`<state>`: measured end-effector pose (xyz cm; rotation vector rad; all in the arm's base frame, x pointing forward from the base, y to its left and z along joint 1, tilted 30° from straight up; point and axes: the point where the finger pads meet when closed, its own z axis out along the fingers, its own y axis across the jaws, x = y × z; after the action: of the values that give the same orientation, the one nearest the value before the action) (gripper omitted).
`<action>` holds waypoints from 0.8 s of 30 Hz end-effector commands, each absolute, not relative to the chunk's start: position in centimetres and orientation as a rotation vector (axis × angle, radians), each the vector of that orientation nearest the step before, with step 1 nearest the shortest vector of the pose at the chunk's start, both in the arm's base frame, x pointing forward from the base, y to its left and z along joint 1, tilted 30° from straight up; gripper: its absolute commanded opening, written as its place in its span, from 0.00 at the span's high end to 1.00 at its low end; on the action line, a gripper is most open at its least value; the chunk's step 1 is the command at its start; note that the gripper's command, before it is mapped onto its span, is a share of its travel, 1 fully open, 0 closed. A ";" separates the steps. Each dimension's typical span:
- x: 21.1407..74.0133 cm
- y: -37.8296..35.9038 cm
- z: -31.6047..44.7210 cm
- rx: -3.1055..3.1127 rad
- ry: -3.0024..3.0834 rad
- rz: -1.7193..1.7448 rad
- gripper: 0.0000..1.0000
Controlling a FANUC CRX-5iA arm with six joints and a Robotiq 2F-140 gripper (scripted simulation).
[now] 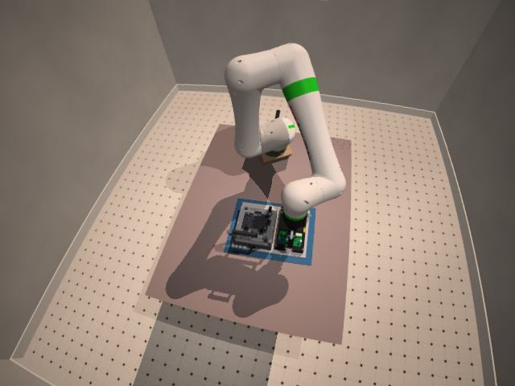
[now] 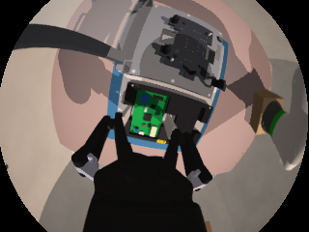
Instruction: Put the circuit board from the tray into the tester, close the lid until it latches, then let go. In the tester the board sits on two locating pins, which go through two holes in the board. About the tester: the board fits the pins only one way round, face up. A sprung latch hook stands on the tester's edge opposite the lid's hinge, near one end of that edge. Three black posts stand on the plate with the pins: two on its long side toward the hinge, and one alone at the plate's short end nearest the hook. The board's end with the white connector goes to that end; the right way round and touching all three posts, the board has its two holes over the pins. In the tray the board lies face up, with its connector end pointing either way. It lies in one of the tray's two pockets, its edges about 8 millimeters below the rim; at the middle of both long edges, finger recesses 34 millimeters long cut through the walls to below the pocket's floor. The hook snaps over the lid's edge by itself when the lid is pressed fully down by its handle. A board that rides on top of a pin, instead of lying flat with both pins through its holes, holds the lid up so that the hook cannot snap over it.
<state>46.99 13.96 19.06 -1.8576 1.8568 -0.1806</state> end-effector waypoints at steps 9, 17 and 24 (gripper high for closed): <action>47.0 14.0 19.1 -1.857 1.857 -0.181 0.42; 47.0 14.0 19.1 -1.857 1.857 -0.181 0.42; 47.0 14.0 19.1 -1.857 1.857 -0.181 0.46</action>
<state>46.99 13.96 19.06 -1.8576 1.8568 -0.1806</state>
